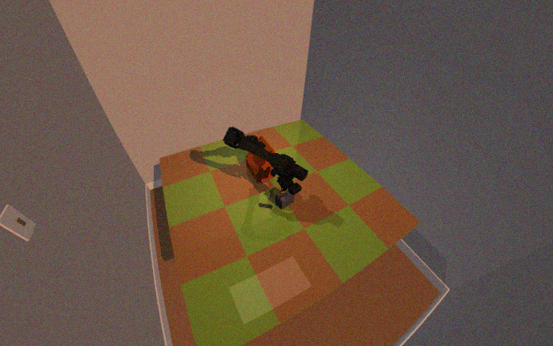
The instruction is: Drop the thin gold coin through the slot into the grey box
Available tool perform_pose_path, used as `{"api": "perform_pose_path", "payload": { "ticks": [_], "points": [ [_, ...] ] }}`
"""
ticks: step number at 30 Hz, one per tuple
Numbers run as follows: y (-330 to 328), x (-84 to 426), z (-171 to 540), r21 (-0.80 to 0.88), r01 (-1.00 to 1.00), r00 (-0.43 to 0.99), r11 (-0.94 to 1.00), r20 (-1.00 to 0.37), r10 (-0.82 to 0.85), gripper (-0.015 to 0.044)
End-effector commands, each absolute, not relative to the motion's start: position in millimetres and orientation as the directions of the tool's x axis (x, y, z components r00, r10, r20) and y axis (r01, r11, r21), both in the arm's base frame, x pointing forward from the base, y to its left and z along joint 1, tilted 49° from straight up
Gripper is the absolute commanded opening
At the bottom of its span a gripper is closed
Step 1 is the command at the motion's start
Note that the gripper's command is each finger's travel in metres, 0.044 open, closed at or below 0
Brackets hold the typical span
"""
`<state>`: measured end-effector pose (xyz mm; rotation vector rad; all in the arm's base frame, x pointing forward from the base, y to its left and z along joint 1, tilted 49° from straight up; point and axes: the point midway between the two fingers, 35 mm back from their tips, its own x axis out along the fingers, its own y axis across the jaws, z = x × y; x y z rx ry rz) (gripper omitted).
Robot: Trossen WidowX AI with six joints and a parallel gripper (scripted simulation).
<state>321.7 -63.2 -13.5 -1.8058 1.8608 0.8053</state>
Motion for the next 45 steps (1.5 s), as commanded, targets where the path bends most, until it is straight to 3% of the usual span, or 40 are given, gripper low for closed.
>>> {"api": "perform_pose_path", "payload": {
  "ticks": [1,45],
  "points": [
    [-63,322,-14,0.116,-0.993,-0.065,-0.016,-0.660,-0.748,0.0000],
    [-66,321,-24,0.118,-0.993,-0.066,-0.016,-0.657,-0.751,0.0000]
  ]
}}
